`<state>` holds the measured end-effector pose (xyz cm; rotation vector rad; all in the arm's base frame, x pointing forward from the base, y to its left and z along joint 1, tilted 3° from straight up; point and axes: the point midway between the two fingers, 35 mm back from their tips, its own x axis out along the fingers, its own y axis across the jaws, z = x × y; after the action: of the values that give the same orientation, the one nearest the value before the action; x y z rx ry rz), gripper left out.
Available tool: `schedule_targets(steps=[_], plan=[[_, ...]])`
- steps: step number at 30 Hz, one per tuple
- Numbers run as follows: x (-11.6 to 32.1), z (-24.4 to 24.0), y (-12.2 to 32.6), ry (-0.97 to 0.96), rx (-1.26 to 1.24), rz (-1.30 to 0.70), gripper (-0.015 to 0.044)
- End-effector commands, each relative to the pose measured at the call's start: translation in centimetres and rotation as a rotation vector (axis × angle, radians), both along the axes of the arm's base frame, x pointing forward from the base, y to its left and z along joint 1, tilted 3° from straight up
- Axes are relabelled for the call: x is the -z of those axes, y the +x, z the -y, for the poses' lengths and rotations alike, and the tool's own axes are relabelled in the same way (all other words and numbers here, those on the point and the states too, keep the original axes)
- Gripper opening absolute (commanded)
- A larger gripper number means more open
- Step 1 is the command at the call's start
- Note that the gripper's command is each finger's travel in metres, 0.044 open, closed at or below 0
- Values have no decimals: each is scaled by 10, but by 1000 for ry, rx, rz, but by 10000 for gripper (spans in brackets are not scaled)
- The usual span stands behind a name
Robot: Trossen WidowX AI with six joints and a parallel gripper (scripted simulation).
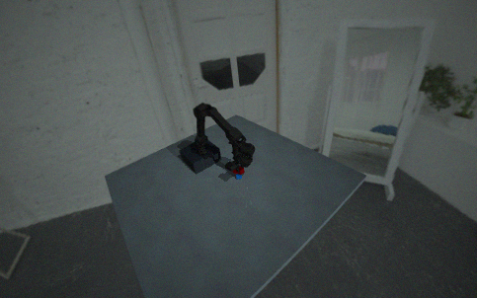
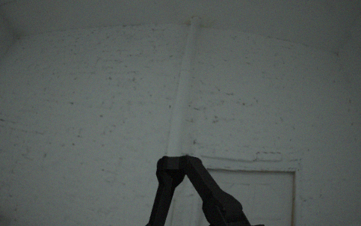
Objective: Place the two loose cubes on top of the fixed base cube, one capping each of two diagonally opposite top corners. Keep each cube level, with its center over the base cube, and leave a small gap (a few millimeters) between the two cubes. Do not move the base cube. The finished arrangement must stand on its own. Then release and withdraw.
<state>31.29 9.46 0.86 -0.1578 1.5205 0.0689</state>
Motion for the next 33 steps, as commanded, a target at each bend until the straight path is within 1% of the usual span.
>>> schedule_targets(steps=[1, 27, 31, 33], plan=[[12, 1, -1, 3, 8, -10, 105], [15, 1, -1, 3, 6, -10, 105], [15, 1, -1, 3, 6, -10, 205], [15, 1, -1, 3, 6, -10, 205]])
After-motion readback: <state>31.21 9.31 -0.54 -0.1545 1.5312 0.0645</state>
